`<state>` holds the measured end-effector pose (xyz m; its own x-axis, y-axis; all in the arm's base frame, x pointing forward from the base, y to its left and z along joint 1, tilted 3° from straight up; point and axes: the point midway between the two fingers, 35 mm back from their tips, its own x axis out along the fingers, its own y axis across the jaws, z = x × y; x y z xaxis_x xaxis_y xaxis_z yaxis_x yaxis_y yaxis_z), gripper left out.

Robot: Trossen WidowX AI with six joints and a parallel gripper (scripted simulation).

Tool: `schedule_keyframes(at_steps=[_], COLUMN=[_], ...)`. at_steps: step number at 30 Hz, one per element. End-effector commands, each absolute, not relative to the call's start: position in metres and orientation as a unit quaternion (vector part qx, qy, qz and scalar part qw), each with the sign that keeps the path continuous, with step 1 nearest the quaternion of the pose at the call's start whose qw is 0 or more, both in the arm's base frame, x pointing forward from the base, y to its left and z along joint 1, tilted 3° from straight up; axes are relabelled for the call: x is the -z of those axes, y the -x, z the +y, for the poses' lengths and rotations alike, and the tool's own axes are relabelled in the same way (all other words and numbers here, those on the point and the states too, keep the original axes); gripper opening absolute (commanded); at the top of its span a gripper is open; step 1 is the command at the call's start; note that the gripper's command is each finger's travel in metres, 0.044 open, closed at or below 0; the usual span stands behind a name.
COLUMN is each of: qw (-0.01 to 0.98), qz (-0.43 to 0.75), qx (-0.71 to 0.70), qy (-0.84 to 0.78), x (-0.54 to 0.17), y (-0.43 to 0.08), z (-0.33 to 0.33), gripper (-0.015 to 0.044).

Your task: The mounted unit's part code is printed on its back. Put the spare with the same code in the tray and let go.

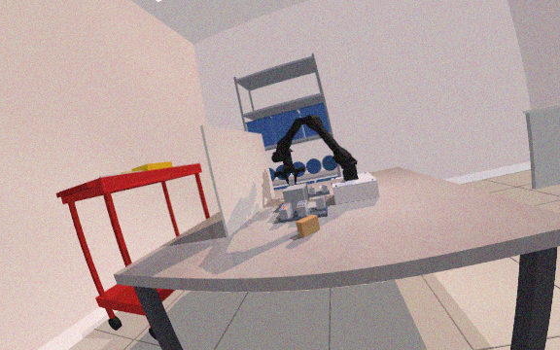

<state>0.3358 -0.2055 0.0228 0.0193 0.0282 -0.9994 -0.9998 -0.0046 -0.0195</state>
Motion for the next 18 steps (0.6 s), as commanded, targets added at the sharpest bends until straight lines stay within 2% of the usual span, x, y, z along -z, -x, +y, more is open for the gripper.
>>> schedule_keyframes(at_steps=[1, 18], qw=[0.513, 0.513], qz=[0.486, 0.486], qx=[-0.506, -0.506], qy=[0.494, 0.494], x=[-0.016, 0.001], y=[-0.334, -0.333], z=[-0.203, -0.201], gripper=[0.0000, 0.0000])
